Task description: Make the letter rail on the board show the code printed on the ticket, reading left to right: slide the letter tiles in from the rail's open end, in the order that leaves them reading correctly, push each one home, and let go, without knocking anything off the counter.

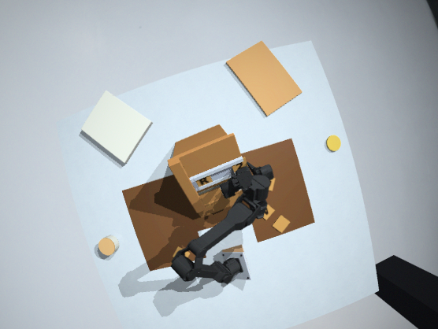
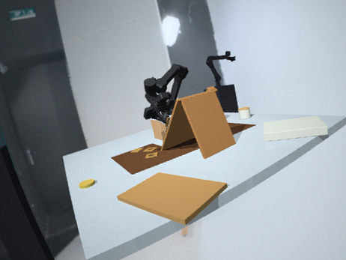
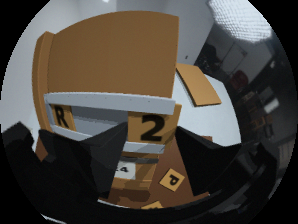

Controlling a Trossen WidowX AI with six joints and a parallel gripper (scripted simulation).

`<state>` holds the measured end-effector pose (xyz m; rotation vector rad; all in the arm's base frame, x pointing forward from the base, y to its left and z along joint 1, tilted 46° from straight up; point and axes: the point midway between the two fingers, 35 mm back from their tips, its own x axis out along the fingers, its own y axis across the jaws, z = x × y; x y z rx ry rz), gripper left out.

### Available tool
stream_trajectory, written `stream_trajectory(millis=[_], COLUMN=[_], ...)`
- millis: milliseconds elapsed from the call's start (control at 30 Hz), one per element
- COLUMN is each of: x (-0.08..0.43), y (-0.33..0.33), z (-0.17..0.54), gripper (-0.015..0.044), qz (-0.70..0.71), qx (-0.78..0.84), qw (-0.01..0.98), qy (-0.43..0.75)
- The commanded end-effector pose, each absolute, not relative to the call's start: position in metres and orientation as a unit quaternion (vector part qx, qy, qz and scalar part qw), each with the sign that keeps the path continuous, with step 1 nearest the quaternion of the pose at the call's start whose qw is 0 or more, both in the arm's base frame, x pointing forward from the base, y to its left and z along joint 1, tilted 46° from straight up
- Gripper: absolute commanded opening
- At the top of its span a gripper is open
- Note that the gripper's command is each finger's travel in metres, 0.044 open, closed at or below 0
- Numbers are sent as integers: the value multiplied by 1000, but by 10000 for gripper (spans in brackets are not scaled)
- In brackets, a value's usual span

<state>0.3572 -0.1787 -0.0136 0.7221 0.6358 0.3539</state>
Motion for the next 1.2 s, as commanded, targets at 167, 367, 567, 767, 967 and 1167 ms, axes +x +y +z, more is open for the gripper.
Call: stream_trajectory(millis=[167,367,567,767,967,1167], x=[357,356,356,356,355,355], y=[-175,-173,-171,-168,-166,-163], z=[-10,-7,-4,-2,1,3], gripper=[0,0,0,0,0,0], qz=[168,168,168,168,168,168], qx=[345,345,345,346,346,346], qw=[872,872,872,872,872,872], qy=[304,304,304,304,304,304])
